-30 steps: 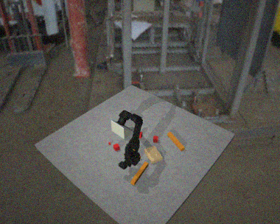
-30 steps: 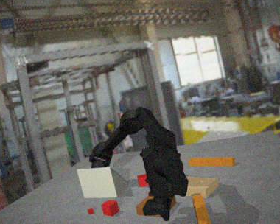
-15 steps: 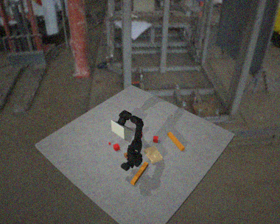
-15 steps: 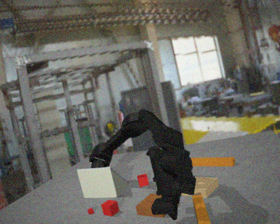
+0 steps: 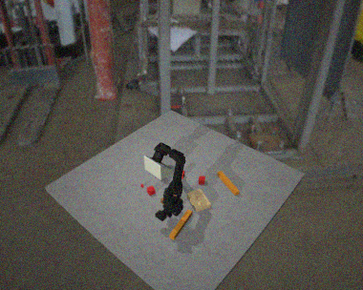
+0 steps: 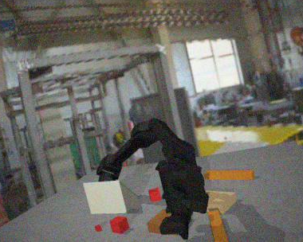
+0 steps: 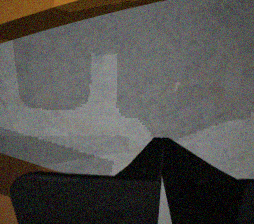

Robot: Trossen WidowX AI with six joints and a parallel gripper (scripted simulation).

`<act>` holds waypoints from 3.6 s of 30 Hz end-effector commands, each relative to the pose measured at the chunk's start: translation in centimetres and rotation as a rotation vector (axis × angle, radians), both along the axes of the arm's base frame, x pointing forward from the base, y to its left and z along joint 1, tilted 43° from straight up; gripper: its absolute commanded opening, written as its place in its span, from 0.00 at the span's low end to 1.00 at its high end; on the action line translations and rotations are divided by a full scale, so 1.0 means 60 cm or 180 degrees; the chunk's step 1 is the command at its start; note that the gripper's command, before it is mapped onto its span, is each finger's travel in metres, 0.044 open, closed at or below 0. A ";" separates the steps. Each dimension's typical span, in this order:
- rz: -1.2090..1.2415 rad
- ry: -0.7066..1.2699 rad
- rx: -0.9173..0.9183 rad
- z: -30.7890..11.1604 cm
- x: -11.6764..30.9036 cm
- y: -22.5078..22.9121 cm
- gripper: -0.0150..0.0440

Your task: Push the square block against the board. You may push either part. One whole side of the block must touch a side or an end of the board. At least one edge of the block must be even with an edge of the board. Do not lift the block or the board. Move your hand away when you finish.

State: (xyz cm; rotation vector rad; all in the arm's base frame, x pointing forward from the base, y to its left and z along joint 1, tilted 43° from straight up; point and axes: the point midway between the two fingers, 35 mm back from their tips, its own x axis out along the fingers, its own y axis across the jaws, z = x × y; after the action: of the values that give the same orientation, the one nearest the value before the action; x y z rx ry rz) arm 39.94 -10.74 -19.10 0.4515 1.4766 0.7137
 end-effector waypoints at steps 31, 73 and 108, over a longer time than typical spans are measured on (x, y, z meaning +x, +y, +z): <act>0.0051 0.0067 -0.0037 0.065 -0.043 -0.070 0.25; -0.3195 0.2995 -0.0312 0.078 -0.158 -0.072 0.25; -0.4286 0.3995 -0.0405 0.019 -0.209 0.000 0.25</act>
State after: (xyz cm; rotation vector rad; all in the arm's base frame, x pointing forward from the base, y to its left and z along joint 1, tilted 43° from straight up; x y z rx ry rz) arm 27.56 -11.17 -17.73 1.7293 1.7844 -0.9207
